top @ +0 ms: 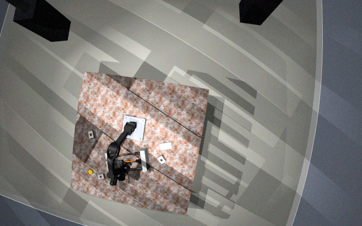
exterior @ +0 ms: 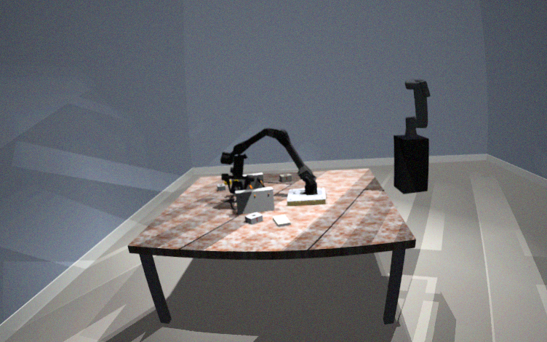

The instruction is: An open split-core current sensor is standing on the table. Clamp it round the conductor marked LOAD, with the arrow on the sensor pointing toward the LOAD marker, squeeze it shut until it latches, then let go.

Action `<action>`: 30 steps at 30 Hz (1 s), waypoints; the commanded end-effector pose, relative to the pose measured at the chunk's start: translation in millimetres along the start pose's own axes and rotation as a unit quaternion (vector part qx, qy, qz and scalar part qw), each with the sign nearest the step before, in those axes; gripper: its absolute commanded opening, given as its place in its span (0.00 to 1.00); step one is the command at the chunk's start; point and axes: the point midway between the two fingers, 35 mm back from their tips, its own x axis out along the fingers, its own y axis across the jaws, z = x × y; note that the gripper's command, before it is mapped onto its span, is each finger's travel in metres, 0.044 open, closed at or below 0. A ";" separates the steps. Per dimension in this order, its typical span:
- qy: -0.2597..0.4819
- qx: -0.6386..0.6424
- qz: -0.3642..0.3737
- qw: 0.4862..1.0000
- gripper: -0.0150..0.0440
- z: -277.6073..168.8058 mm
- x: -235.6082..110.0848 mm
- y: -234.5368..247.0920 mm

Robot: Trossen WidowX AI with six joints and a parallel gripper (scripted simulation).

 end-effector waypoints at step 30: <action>0.000 0.001 0.048 0.999 0.25 -0.2 -14.4 1.8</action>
